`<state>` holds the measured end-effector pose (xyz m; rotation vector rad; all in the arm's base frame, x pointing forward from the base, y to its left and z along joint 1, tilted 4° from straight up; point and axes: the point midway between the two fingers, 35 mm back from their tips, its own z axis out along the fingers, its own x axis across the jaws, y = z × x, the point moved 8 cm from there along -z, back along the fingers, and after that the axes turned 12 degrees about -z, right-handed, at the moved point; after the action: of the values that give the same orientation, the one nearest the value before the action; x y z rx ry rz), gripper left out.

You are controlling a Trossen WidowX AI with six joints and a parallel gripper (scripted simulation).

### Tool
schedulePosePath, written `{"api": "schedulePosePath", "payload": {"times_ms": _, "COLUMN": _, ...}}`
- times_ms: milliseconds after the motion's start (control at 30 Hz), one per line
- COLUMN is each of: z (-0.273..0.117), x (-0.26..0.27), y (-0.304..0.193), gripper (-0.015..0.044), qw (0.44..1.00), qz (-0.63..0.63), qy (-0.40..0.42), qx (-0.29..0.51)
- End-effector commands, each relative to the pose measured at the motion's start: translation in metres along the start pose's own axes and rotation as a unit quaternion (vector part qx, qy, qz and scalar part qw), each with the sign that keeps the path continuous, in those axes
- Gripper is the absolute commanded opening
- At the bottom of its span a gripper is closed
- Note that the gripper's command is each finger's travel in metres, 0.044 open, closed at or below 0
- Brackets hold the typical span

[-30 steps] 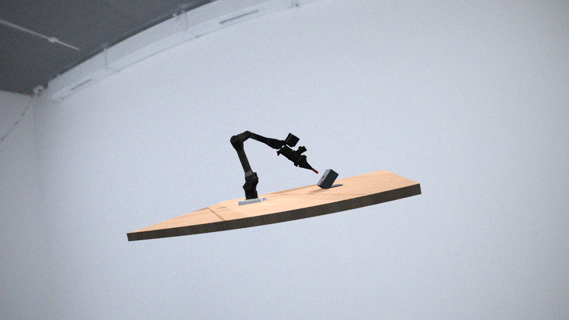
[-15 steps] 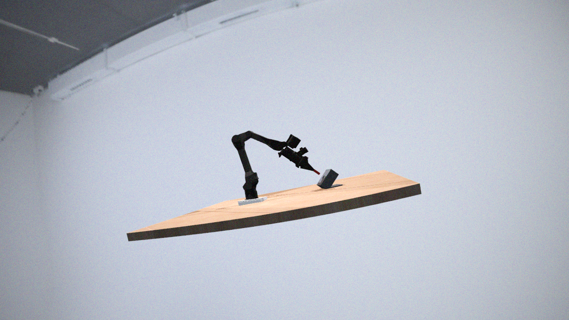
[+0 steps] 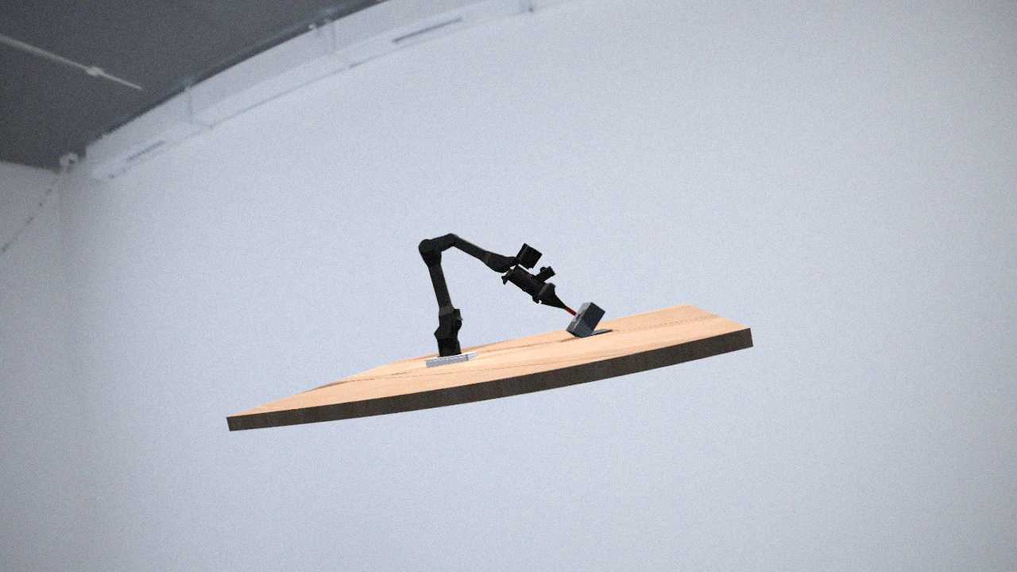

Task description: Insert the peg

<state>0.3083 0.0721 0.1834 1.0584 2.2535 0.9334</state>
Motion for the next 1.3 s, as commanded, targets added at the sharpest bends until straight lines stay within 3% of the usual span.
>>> {"api": "schedulePosePath", "payload": {"times_ms": 0, "z": 0.004, "x": 0.000, "y": 0.000, "gripper": 0.0000, "qw": 1.000, "qz": 0.002, "qy": -0.001, "qx": 0.001}}
{"api": "schedulePosePath", "payload": {"times_ms": 1267, "z": 0.012, "x": -0.001, "y": 0.000, "gripper": 0.0000, "qw": 1.000, "qz": 0.000, "qy": 0.000, "qx": 0.000}}
